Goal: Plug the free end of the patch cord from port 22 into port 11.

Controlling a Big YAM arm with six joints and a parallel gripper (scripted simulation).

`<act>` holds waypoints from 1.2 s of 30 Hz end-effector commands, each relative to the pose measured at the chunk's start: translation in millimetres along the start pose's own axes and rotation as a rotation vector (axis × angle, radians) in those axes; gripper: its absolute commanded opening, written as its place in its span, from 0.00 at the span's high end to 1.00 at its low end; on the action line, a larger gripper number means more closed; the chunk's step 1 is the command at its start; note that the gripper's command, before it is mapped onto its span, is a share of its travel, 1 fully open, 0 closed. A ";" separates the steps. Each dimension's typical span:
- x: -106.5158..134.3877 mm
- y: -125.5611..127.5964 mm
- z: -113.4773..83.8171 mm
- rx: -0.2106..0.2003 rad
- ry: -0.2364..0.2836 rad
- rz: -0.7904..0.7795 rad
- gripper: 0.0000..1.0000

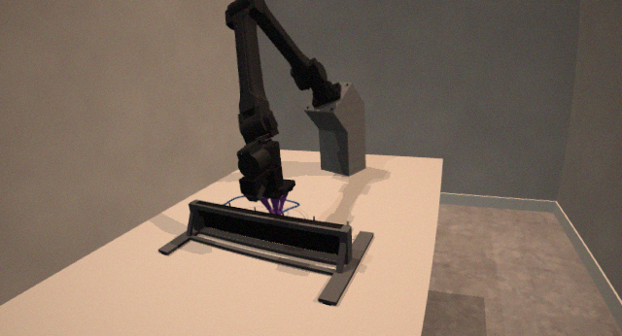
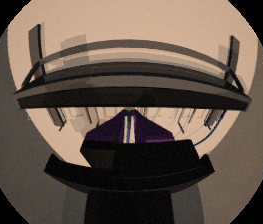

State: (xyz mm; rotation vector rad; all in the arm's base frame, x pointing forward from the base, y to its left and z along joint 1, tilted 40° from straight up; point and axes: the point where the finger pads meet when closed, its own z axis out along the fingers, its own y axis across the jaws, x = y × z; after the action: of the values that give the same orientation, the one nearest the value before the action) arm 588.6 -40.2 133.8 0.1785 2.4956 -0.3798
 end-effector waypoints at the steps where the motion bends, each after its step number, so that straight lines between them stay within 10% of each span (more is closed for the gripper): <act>1: -53.2 -6.9 -15.4 -0.005 -0.110 0.036 1.00; 36: -55.3 -6.3 -13.6 -0.005 -0.103 0.039 1.00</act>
State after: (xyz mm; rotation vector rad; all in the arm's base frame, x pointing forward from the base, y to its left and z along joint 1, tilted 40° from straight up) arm 589.1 -40.4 133.5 0.1787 2.4962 -0.3797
